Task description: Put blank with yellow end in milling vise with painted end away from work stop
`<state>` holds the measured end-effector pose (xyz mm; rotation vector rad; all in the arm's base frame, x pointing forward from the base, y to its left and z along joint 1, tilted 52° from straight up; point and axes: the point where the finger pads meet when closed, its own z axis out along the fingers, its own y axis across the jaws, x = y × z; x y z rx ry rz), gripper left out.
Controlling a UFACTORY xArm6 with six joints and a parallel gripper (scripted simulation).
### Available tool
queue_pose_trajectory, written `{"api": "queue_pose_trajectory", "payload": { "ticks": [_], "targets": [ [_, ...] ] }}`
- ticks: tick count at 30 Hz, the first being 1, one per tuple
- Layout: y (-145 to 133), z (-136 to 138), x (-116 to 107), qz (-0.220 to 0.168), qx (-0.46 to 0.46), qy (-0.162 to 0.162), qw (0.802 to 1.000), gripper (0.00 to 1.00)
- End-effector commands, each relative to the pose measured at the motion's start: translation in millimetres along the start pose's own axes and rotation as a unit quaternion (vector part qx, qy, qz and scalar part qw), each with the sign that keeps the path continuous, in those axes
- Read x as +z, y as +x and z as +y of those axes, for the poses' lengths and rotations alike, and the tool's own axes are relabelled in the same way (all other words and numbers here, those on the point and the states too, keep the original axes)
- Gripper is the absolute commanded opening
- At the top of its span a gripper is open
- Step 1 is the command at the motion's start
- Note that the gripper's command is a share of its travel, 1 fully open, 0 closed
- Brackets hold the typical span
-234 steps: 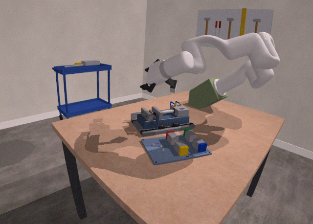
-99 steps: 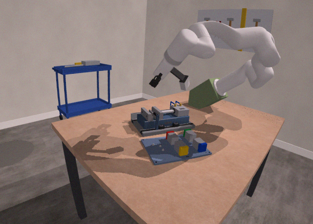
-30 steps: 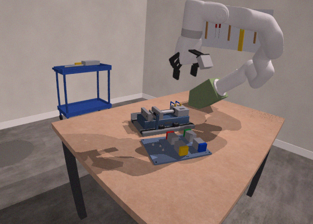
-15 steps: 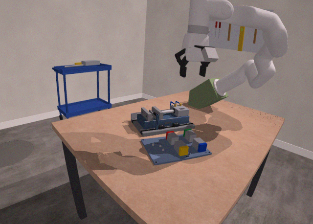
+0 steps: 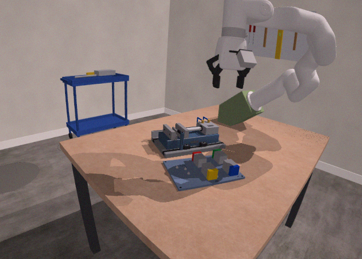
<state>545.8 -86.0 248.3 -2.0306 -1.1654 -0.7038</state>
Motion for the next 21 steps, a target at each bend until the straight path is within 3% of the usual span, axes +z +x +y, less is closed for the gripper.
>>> {"api": "queue_pose_trajectory", "payload": {
  "ticks": [1, 21],
  "targets": [
    [0.6, 0.1, -1.4, 0.002, 0.001, -0.002, 1.000, 1.00],
    [-7.9, 4.7, 1.1, 0.002, 0.001, -0.002, 1.000, 1.00]
  ]
}}
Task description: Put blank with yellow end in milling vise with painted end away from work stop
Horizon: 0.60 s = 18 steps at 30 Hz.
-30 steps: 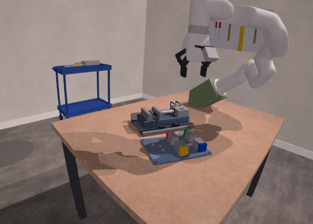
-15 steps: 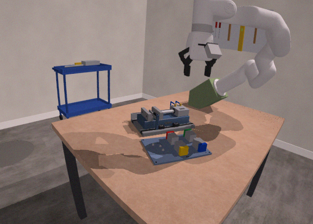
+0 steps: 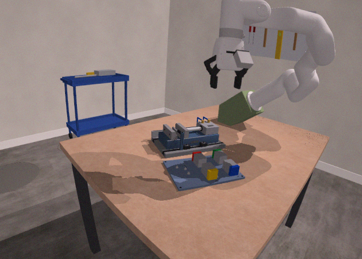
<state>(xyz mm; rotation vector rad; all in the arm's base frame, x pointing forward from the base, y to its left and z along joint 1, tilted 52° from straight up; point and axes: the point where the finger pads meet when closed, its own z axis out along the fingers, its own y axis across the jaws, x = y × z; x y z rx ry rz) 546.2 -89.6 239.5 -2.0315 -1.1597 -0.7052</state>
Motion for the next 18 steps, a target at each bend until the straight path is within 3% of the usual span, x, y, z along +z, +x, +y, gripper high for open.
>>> {"api": "queue_pose_trajectory", "payload": {
  "ticks": [1, 18],
  "targets": [
    [-0.1, 0.7, -1.5, 0.000, 0.000, -0.002, 1.000, 1.00],
    [-4.2, 2.9, -0.3, 0.000, 0.000, -0.002, 1.000, 1.00]
  ]
}}
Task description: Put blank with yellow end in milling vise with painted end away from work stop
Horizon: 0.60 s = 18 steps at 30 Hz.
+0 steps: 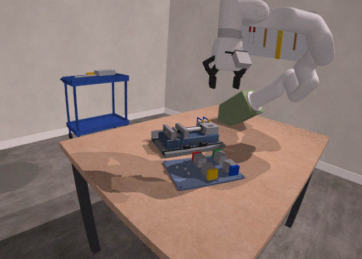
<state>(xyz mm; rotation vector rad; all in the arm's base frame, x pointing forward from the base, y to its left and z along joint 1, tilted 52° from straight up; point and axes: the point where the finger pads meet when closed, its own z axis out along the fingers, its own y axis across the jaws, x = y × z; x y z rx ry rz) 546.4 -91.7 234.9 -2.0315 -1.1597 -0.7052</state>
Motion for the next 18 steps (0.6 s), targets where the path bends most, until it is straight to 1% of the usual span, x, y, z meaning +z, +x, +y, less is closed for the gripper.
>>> {"api": "queue_pose_trajectory", "payload": {
  "ticks": [1, 18],
  "targets": [
    [-0.1, 0.7, -1.5, 0.000, 0.000, -0.002, 1.000, 1.00],
    [-2.1, 1.7, -1.0, 0.000, 0.000, -0.002, 1.000, 1.00]
  ]
}}
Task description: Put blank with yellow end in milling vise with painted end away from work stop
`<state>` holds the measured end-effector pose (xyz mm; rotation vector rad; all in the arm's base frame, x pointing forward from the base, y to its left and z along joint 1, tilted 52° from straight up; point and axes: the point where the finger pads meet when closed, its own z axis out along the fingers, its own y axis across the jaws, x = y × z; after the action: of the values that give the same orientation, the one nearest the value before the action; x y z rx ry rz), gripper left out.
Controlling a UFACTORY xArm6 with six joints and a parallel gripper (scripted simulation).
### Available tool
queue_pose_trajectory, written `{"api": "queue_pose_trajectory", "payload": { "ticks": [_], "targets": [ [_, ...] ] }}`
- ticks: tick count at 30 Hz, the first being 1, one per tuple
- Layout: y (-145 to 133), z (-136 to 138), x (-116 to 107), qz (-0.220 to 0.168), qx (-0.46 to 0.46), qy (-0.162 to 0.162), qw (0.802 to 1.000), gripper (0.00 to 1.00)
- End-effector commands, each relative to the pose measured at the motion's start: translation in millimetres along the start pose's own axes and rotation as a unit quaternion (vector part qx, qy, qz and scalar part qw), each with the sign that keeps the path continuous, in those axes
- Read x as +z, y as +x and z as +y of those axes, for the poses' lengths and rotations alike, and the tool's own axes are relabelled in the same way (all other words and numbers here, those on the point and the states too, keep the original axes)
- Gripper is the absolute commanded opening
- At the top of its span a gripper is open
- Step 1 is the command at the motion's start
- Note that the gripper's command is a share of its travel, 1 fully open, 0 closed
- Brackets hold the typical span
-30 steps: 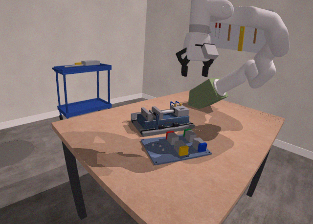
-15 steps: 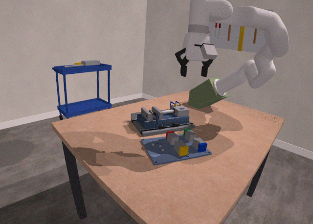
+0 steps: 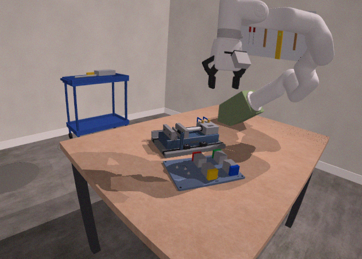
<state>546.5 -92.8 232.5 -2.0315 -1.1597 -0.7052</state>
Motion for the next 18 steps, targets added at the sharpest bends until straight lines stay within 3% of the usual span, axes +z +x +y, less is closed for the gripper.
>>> {"api": "queue_pose_trajectory", "payload": {
  "ticks": [1, 18],
  "targets": [
    [0.0, 0.6, -1.6, 0.000, 0.000, -0.002, 1.000, 1.00],
    [-1.2, 1.3, -1.2, 0.000, 0.000, -0.002, 1.000, 1.00]
  ]
}}
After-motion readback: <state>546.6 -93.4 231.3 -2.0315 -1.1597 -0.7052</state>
